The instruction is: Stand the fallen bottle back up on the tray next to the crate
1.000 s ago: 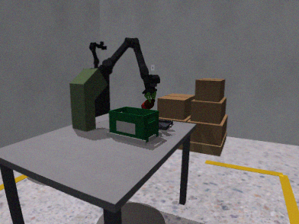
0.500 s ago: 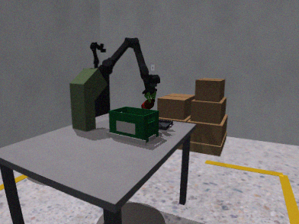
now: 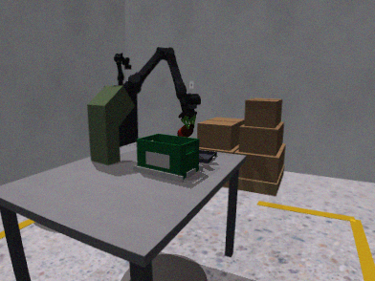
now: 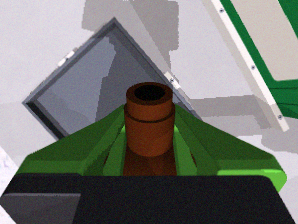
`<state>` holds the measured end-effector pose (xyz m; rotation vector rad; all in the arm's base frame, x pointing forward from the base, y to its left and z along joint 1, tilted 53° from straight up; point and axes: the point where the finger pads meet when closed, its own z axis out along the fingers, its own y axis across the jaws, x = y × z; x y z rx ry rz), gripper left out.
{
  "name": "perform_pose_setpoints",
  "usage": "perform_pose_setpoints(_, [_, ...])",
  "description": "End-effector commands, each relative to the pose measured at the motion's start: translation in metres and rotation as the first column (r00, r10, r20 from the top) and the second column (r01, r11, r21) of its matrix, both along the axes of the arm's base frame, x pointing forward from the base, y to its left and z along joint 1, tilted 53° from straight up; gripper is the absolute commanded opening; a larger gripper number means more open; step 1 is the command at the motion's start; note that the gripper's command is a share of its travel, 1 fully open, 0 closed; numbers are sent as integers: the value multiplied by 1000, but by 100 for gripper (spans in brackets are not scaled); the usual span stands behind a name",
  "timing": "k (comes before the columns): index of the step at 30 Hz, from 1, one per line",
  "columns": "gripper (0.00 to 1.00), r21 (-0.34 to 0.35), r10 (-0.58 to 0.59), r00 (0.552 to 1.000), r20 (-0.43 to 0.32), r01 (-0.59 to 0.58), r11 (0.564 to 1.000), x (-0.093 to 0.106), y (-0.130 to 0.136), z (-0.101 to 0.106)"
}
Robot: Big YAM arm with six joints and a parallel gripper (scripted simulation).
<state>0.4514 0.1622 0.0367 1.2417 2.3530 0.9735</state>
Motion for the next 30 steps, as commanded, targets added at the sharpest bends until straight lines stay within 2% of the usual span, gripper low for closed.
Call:
perform_pose_setpoints(1, [0,11,-3,999,35,3,1000,2,5,13])
perform_pose_setpoints(16, [0,-27,-62,996,66,64,998,6,0,15])
perform_pose_setpoints(18, [0,-37,-57,996,65,59,998,0,6,12])
perform_pose_setpoints(22, [0,-52,-76,994,79,80,995,1,6,12])
perform_pose_setpoints(25, [0,-60,-105,990,90,111,992,4,-1,14])
perform_pose_setpoints(30, [0,-71,-104,989,100,112,991,1,6,14])
